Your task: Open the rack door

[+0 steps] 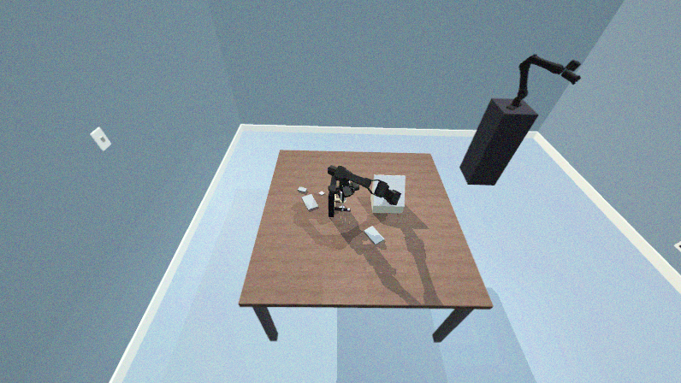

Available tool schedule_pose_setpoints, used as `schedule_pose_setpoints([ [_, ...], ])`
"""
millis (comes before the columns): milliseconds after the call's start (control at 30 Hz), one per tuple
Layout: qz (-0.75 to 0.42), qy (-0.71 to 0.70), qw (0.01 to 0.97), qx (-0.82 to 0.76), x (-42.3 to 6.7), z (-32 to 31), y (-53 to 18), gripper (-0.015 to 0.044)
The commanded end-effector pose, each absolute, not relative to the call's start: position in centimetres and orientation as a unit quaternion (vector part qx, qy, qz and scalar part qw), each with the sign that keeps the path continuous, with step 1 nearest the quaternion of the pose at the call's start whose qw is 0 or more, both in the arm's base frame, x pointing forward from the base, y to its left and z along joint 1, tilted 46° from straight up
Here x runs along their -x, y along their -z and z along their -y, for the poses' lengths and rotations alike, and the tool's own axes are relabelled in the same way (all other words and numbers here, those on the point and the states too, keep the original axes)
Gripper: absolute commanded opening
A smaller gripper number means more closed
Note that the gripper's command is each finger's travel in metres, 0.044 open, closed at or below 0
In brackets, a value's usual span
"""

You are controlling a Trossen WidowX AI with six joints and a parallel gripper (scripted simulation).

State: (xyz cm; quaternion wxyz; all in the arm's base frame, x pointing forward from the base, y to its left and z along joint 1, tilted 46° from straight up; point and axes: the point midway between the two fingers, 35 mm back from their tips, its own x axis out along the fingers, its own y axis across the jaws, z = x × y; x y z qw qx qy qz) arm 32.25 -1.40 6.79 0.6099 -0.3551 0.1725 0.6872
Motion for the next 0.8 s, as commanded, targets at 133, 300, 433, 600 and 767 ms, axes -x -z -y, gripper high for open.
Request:
schedule_pose_setpoints([
  [133, -0.212, -0.676, 0.63, 0.319, -32.28, 1.37, -6.79, 0.0297],
  [300, -0.294, -0.644, 0.665, 0.238, -32.28, 1.37, -6.79, 0.0297],
  [433, -0.356, -0.612, 0.685, 0.172, -32.28, 1.37, -6.79, 0.0297],
  [600, -0.429, -0.563, 0.701, 0.086, -32.28, 1.37, -6.79, 0.0297],
  [767, -0.496, -0.506, 0.706, -0.002, -32.28, 1.37, -6.79, 0.0297],
])
